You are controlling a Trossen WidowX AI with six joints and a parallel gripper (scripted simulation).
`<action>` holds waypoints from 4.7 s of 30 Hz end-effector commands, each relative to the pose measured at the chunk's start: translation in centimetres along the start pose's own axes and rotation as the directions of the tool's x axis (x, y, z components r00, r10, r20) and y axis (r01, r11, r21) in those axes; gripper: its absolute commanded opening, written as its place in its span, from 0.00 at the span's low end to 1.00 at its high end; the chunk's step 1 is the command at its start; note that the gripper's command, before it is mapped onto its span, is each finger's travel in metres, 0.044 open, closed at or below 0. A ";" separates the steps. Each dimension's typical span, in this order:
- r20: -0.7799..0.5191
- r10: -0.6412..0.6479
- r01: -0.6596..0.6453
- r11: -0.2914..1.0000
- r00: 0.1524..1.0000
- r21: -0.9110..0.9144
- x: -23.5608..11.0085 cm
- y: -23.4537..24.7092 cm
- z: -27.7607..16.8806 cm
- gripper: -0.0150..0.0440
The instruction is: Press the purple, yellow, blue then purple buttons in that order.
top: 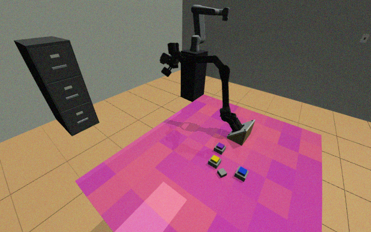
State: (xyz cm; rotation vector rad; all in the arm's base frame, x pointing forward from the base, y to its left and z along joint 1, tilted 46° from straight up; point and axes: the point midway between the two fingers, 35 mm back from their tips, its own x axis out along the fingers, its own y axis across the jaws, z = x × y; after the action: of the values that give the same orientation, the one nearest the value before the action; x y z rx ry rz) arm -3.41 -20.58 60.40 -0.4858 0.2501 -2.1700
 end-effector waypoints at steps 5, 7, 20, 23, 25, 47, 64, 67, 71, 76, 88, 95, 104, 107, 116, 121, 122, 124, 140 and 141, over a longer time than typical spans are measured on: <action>-0.012 0.397 -0.397 0.917 0.918 -0.040 -3.2 14.4 -1.5 0.93; -0.022 0.484 -0.485 0.873 0.875 -0.051 -4.9 17.5 -2.0 0.93; -0.183 0.866 -0.884 0.443 0.465 -0.150 -22.4 31.4 -8.5 0.93; -0.245 0.899 -0.928 0.326 0.363 -0.178 -27.2 32.6 -10.8 0.93; -0.290 0.909 -0.948 0.248 0.299 -0.199 -30.4 33.0 -12.6 0.93; -0.626 0.691 -0.714 -0.227 0.361 -0.663 -47.1 16.7 -37.1 0.93; -0.618 0.692 -0.704 -0.222 0.373 -0.674 -44.6 20.7 -41.1 0.53; -0.618 0.692 -0.704 -0.222 0.373 -0.674 -44.6 20.7 -41.1 0.40; -0.618 0.692 -0.704 -0.222 0.373 -0.674 -44.6 20.7 -41.1 0.29; -0.618 0.692 -0.704 -0.222 0.373 -0.674 -44.6 20.7 -41.1 0.29; -0.618 0.692 -0.704 -0.223 0.373 -0.674 -44.2 21.6 -41.9 0.29; -0.617 0.693 -0.704 -0.222 0.373 -0.674 -43.8 22.3 -42.6 0.29; -0.617 0.693 -0.704 -0.221 0.374 -0.675 -43.4 22.9 -43.1 0.29; -0.617 0.693 -0.704 -0.221 0.374 -0.675 -43.4 22.9 -43.1 0.29; -0.617 0.693 -0.704 -0.221 0.374 -0.675 -43.4 22.9 -43.1 0.29; -0.617 0.693 -0.704 -0.221 0.374 -0.675 -43.4 22.9 -43.1 0.29; -0.617 0.693 -0.704 -0.221 0.374 -0.675 -43.4 22.9 -43.1 0.29; -0.621 0.692 -0.712 -0.220 0.368 -0.667 -43.6 22.7 -42.9 0.29; -0.619 0.691 -0.704 -0.224 0.373 -0.674 -46.9 16.4 -37.4 0.29; -0.619 0.691 -0.704 -0.224 0.373 -0.674 -46.9 16.4 -37.4 0.29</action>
State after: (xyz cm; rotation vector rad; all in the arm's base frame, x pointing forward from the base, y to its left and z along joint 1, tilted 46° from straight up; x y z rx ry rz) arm 18.15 6.88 8.47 -0.6797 1.4644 -0.5430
